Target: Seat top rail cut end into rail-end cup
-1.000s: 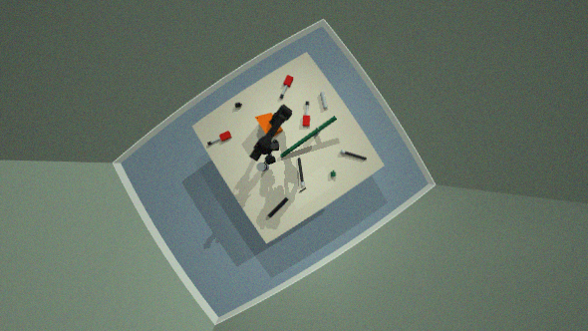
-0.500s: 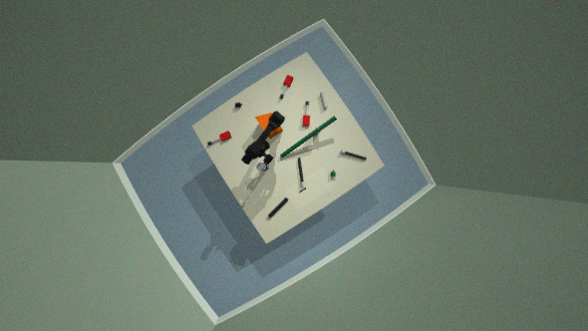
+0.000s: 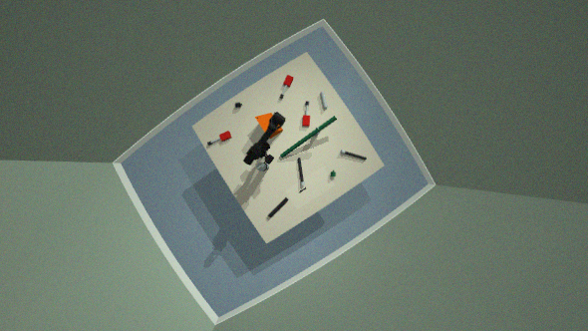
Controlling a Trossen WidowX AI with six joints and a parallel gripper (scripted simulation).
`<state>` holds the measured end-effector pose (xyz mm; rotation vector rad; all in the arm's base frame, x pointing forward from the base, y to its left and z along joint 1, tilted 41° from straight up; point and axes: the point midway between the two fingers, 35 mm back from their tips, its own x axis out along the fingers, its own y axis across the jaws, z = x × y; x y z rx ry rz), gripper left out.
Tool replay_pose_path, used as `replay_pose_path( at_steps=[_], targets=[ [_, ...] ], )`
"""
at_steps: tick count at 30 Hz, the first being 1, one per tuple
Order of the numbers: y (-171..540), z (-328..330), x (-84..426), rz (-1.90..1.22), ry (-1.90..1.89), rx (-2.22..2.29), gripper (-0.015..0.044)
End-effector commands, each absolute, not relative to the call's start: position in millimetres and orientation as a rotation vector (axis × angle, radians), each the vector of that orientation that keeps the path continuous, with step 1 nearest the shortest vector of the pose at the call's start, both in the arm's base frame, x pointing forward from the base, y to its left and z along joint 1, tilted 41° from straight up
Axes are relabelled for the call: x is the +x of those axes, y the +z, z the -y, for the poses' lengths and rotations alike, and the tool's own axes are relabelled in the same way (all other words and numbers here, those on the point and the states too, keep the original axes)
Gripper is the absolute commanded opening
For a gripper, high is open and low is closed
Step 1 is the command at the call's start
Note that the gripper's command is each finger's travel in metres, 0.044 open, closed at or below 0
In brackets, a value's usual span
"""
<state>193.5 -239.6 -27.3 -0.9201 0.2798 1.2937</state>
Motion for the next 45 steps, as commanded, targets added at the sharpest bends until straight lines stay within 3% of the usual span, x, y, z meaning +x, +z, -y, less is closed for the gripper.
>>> replay_pose_path(
  at_steps=[1, 41, 45],
  targets=[
    [-29.5, 238.0, 195.6, -0.275, 1.288, -0.938, 0.044],
    [-72.2, 192.7, 215.5, -0.246, 1.323, -1.022, 0.044],
    [-72.9, 191.9, 215.7, -0.245, 1.324, -1.023, 0.0335]
  ],
)
